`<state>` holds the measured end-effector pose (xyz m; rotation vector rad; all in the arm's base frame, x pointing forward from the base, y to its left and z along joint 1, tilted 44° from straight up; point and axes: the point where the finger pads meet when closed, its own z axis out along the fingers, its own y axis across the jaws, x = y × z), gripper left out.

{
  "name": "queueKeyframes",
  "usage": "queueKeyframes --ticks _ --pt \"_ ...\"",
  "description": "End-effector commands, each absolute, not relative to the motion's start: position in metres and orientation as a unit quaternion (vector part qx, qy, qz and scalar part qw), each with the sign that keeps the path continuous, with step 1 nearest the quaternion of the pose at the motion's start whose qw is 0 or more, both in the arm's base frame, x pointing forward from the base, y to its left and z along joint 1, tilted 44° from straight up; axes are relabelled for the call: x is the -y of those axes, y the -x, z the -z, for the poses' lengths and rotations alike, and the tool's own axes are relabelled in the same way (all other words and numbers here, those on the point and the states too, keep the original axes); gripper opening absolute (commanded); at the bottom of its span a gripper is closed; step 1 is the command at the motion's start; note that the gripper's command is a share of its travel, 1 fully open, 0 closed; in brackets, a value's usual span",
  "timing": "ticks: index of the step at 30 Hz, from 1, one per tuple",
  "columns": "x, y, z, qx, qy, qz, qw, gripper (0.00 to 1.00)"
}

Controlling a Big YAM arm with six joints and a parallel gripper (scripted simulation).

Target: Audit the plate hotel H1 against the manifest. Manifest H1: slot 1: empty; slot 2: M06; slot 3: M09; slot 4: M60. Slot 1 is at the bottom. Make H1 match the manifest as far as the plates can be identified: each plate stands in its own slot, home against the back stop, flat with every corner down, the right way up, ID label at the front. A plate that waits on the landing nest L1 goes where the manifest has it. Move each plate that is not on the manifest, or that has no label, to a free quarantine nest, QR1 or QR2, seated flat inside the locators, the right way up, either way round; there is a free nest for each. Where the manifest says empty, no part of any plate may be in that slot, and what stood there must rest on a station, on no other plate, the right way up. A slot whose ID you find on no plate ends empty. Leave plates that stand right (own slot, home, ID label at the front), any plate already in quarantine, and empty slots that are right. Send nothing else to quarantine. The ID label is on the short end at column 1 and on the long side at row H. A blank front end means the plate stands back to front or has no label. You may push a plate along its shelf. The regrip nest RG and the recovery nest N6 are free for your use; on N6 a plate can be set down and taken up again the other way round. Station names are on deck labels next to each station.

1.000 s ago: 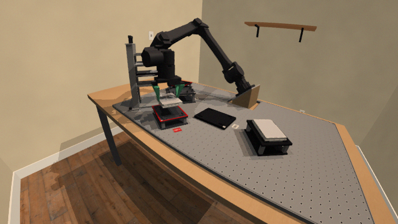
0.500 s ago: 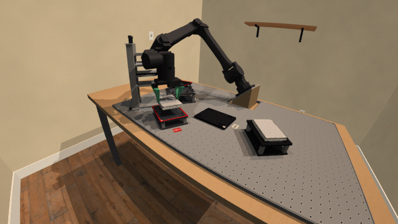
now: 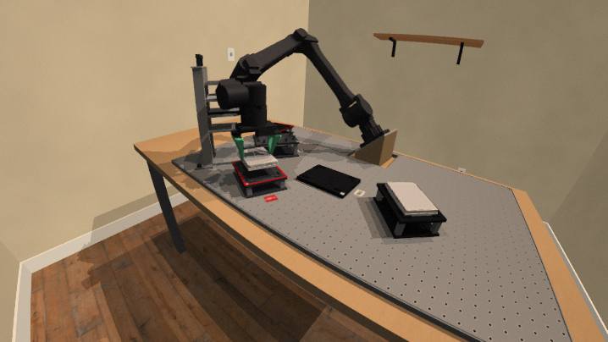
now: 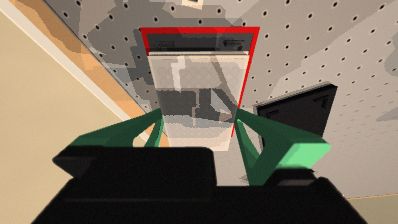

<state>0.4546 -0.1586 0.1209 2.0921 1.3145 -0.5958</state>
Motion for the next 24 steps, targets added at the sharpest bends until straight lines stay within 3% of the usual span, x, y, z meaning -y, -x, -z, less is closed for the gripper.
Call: queueKeyframes --ticks 1,24 --pt "0.170 -0.454 -0.113 -0.492 -0.787 0.233 0.292 0.86" --pt "0.180 -0.455 -0.105 -0.491 -0.787 0.230 0.294 0.86"
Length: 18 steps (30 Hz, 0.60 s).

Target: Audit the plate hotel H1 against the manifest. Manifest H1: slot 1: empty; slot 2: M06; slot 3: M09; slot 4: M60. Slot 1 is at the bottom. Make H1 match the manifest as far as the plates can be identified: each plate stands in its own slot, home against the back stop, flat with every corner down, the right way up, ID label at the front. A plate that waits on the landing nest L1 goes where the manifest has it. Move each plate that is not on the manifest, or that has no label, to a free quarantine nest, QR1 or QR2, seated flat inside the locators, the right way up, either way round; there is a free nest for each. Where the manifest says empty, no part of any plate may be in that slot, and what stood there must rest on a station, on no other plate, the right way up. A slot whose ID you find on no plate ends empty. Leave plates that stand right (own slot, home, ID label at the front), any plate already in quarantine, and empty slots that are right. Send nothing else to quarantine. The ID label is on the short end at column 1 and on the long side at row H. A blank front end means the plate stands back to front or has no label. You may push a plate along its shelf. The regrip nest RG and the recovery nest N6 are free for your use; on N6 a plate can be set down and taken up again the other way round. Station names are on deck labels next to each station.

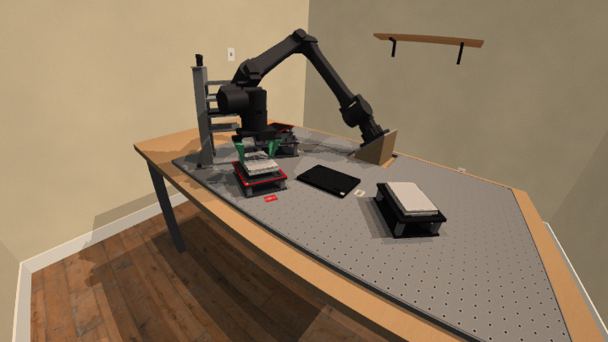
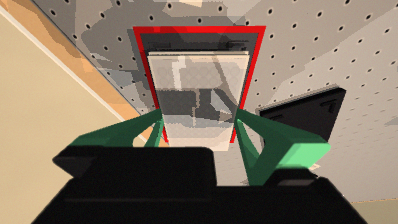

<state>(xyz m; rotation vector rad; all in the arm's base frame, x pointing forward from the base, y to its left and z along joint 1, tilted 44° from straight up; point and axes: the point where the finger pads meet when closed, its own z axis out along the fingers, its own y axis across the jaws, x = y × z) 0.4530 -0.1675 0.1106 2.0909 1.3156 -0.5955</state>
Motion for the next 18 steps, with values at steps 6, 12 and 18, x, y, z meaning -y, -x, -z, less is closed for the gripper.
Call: queueKeyframes --ticks 6,12,18 --pt "0.183 -0.455 -0.103 -0.490 -0.787 0.230 0.294 0.86" --pt "0.184 -0.452 -0.098 -0.492 -0.787 0.232 0.292 0.86" --pt "0.187 -0.453 -0.097 -0.491 -0.787 0.231 0.293 0.86"
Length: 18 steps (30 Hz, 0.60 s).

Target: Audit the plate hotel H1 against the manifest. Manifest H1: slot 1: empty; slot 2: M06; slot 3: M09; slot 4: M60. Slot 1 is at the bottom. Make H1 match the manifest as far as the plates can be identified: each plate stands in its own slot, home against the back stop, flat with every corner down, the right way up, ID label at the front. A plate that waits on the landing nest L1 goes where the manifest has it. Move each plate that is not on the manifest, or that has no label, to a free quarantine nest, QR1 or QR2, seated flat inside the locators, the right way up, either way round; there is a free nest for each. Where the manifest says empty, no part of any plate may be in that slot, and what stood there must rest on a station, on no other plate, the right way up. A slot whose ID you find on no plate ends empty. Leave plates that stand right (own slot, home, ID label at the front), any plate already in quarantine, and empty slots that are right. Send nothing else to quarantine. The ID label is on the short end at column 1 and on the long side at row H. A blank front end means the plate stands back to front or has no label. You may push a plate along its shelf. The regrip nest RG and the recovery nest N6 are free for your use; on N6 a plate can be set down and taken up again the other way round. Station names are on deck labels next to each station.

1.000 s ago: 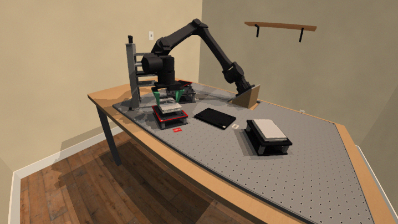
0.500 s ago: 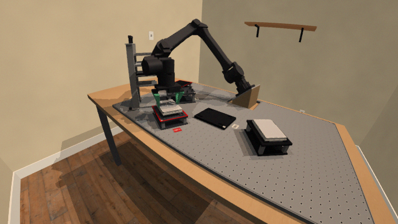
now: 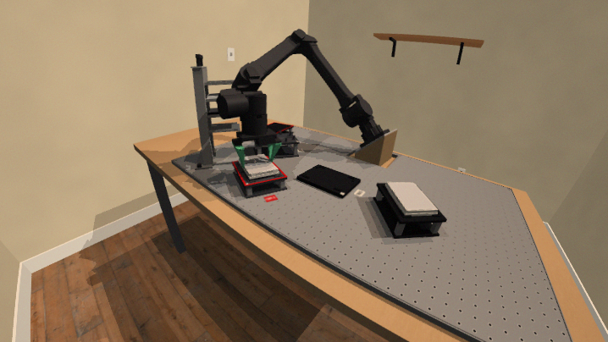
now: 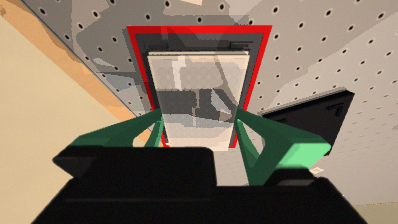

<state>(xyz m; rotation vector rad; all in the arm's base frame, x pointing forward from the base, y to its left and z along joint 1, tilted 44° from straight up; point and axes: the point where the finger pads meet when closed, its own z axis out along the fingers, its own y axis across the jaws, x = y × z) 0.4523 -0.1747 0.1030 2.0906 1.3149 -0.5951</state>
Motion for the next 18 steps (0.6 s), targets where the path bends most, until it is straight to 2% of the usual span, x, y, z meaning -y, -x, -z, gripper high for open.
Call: queueKeyframes --ticks 1,18 --pt "0.1871 -0.4555 -0.0994 -0.490 -0.788 0.229 0.295 0.86" --pt "0.1871 -0.4573 -0.1008 -0.488 -0.789 0.228 0.296 0.86"
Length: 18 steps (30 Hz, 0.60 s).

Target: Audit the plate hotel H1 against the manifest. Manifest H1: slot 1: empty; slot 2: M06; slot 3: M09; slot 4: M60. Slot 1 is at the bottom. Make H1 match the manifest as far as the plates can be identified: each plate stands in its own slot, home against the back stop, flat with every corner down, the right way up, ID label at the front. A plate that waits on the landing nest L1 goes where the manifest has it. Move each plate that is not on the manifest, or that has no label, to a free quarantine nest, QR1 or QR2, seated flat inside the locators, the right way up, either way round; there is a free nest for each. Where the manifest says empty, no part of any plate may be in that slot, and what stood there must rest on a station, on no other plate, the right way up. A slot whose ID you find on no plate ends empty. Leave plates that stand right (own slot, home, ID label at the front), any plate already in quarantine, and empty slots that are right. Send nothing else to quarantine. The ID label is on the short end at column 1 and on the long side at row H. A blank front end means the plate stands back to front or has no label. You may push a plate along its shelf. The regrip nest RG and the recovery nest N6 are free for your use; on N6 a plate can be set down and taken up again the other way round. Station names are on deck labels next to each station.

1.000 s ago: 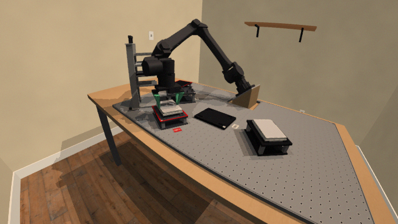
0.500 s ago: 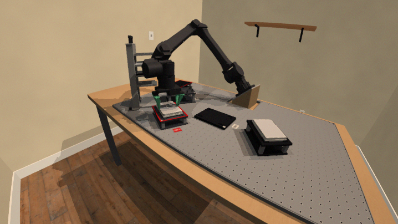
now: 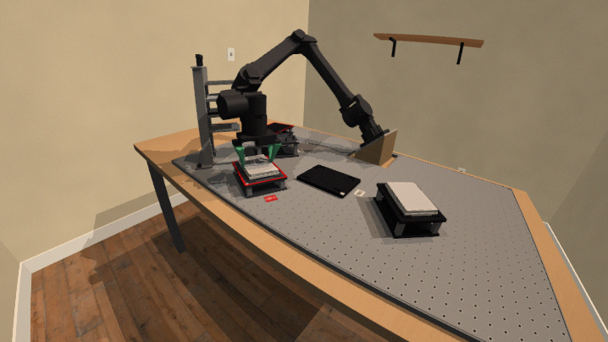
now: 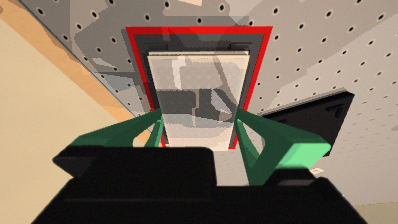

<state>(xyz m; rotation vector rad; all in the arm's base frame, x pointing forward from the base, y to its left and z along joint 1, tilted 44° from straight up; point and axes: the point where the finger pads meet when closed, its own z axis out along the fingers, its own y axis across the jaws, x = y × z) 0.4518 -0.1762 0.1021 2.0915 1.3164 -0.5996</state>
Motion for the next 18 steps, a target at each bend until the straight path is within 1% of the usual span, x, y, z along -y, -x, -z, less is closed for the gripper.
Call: queueKeyframes --ticks 1,18 --pt "0.1871 -0.4574 -0.1009 -0.488 -0.789 0.227 0.296 0.86" --pt "0.1872 -0.4593 -0.1022 -0.486 -0.790 0.226 0.298 0.86"
